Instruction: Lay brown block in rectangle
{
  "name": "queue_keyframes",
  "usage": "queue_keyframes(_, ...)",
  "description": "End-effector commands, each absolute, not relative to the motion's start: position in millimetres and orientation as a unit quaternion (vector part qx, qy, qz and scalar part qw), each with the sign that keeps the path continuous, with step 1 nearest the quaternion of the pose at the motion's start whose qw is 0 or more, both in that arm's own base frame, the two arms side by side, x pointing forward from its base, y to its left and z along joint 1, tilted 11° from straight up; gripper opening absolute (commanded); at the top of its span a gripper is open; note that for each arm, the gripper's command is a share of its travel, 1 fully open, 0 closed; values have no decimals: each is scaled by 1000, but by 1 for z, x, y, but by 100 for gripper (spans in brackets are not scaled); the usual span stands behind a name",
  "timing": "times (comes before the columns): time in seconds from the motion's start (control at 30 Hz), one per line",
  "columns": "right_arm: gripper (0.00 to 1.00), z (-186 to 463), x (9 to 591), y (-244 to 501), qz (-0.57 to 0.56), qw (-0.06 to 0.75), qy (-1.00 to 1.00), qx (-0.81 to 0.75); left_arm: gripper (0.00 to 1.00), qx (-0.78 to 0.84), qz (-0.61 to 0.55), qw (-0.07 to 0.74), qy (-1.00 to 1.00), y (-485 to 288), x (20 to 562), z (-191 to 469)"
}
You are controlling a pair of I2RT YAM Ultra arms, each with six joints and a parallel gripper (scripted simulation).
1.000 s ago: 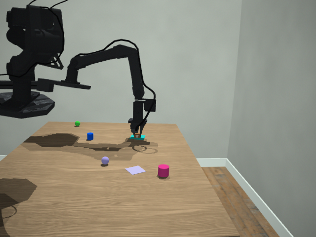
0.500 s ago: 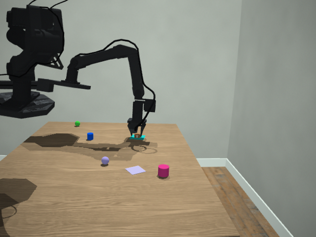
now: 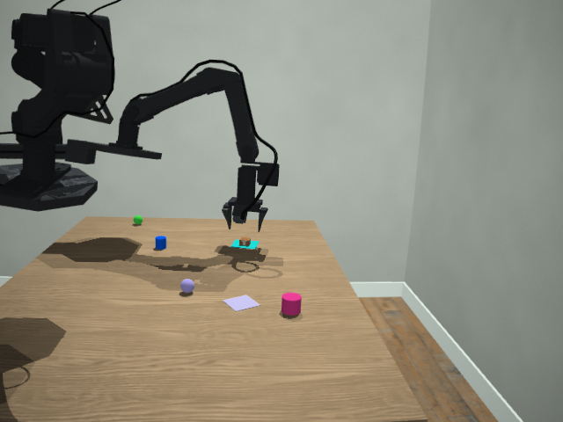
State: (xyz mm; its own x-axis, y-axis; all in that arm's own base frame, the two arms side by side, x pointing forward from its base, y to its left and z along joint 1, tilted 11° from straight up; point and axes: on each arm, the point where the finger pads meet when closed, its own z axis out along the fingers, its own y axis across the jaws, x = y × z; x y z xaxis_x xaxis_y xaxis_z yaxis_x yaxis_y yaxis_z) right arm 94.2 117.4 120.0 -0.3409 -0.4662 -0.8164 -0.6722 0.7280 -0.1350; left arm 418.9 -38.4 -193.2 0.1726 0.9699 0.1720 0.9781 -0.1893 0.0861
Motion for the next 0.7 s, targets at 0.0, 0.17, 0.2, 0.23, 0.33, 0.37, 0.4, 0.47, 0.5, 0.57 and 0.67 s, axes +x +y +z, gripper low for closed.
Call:
queue_keyframes(0.0,46,122,95,118,106,464,805,-354,100,-766,-94,20,-635,-47,417,-172)
queue_keyframes(0.17,46,122,95,118,106,464,805,-354,100,-765,-93,11,-637,-44,418,-173)
queue_keyframes(0.2,46,122,95,118,106,464,805,-354,100,-763,-95,8,-639,-41,419,-174)
queue_keyframes(0.23,46,122,95,118,106,464,805,-354,100,-758,-98,0,-645,-43,423,-174)
queue_keyframes(0.33,46,122,95,118,106,464,805,-354,100,-729,-105,-46,-675,-50,437,-167)
queue_keyframes(0.37,46,122,95,118,106,464,805,-354,100,-716,-105,-64,-687,-52,441,-166)
queue_keyframes(0.4,46,122,95,118,106,464,805,-354,100,-701,-104,-81,-701,-52,441,-163)
queue_keyframes(0.47,46,122,95,118,106,464,805,-354,100,-671,-99,-110,-727,-51,440,-159)
queue_keyframes(0.5,46,122,95,118,106,464,805,-354,100,-657,-98,-122,-737,-51,440,-158)
queue_keyframes(0.57,46,122,95,118,106,464,805,-354,100,-657,-98,-122,-737,-51,440,-158)
queue_keyframes(0.67,46,122,95,118,106,464,805,-354,100,-605,-93,-171,-772,-51,441,-150)
